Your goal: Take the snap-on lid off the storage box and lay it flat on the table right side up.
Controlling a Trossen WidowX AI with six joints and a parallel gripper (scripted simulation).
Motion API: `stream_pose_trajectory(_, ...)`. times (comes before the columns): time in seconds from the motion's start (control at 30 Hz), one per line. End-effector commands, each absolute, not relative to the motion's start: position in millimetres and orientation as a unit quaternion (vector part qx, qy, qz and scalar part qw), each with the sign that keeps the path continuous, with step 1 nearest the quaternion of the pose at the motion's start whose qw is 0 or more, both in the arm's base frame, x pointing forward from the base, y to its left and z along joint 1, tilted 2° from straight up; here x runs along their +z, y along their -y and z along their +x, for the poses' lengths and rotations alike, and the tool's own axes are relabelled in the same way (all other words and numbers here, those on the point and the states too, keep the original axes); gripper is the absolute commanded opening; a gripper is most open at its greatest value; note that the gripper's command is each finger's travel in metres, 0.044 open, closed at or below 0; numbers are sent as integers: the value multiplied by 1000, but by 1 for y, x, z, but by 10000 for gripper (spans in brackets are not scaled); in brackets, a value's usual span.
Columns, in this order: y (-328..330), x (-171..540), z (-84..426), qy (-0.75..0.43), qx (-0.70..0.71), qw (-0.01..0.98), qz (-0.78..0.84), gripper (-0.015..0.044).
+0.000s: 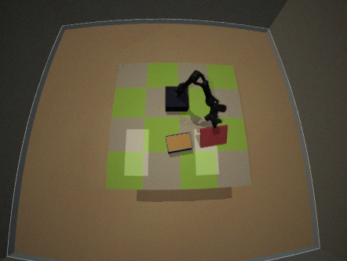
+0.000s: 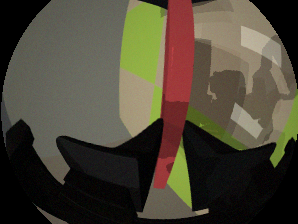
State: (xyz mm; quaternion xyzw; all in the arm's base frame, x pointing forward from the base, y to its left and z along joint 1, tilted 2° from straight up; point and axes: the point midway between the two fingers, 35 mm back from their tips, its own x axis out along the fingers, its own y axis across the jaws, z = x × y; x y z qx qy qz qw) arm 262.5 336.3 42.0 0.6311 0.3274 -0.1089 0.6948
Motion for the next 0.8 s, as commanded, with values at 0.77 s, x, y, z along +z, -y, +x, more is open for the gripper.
stream_pose_trajectory(0.77,-333,14,262,-330,-114,700,623,0)
